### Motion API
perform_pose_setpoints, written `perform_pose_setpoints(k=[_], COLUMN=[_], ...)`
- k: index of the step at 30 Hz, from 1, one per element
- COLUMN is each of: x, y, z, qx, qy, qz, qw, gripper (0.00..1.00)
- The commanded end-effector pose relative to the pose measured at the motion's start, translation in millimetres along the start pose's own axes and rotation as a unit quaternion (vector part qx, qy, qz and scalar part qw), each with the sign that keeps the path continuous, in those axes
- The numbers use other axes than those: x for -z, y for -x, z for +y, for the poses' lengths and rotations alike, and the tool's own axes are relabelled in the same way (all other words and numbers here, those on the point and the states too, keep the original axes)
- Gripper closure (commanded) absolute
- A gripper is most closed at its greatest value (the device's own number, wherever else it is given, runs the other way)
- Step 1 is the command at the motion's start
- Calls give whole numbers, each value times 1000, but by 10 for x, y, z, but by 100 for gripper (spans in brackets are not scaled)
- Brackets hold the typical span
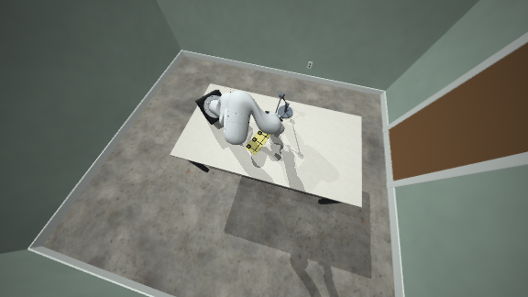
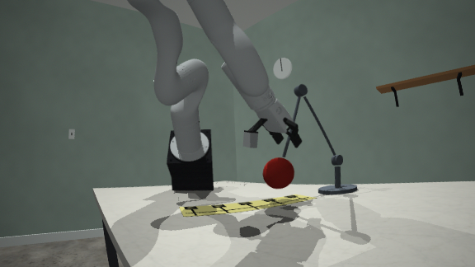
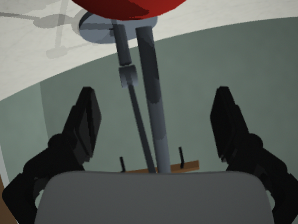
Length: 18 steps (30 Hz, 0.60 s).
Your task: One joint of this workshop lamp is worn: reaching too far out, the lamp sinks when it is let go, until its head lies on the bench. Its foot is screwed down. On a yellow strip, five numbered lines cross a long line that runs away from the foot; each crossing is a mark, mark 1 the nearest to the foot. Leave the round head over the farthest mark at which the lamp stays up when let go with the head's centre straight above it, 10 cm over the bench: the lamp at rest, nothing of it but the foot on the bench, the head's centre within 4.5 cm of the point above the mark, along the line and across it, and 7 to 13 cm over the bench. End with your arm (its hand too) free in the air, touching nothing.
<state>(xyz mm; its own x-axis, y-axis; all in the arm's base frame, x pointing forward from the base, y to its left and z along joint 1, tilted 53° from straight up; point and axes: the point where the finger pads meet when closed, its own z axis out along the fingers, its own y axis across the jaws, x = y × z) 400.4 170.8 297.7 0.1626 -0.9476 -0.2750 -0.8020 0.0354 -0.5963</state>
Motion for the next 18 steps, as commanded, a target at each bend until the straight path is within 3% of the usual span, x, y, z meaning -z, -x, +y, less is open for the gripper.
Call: perform_pose_setpoints(k=[1, 14, 18], x=[-6, 2, 2], y=[8, 4, 4], z=[3, -4, -3], qx=[6, 0, 0], qy=[-112, 1, -1], qz=[36, 1, 1], qw=[993, 1000, 1000], gripper=[100, 100, 100])
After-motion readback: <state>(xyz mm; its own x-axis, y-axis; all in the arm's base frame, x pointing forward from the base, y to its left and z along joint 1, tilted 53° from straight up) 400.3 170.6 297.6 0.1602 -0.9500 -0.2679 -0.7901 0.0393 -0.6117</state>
